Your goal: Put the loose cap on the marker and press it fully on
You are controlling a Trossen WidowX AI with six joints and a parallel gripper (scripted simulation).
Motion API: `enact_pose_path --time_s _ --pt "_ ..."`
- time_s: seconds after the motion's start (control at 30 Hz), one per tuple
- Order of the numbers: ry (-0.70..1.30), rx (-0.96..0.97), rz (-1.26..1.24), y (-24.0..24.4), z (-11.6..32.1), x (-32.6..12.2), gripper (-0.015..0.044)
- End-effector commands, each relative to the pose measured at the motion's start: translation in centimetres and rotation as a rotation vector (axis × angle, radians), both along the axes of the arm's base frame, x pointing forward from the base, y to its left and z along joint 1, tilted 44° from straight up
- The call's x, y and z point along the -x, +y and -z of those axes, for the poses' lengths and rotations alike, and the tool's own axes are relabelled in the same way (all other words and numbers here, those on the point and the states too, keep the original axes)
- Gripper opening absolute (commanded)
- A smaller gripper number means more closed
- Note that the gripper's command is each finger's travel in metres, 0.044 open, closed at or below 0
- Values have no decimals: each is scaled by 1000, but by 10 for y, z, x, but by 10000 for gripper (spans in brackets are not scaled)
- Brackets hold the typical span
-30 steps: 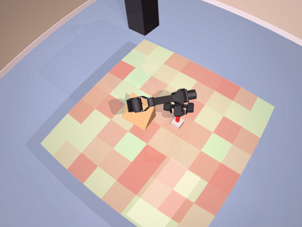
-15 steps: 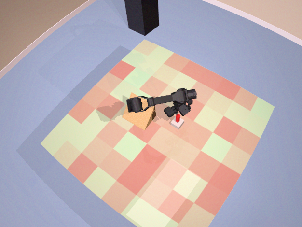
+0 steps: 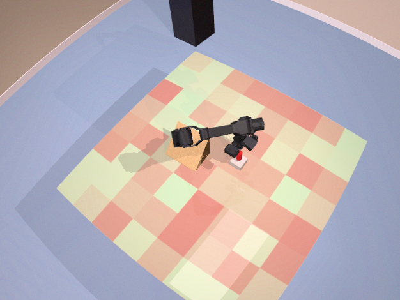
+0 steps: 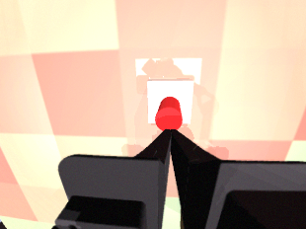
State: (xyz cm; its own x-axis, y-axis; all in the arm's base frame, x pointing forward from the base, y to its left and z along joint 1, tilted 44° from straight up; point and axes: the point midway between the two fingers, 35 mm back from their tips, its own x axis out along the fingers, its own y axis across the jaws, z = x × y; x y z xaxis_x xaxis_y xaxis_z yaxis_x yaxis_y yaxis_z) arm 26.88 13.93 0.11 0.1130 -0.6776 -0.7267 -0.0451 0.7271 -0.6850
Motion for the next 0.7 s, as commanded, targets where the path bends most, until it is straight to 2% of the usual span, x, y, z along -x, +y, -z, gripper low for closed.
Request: enact_pose_path --time_s 0.0,0.67 --pt "4 3 -4 -2 3 0 0" --pt "4 4 -4 -21 23 -3 0"
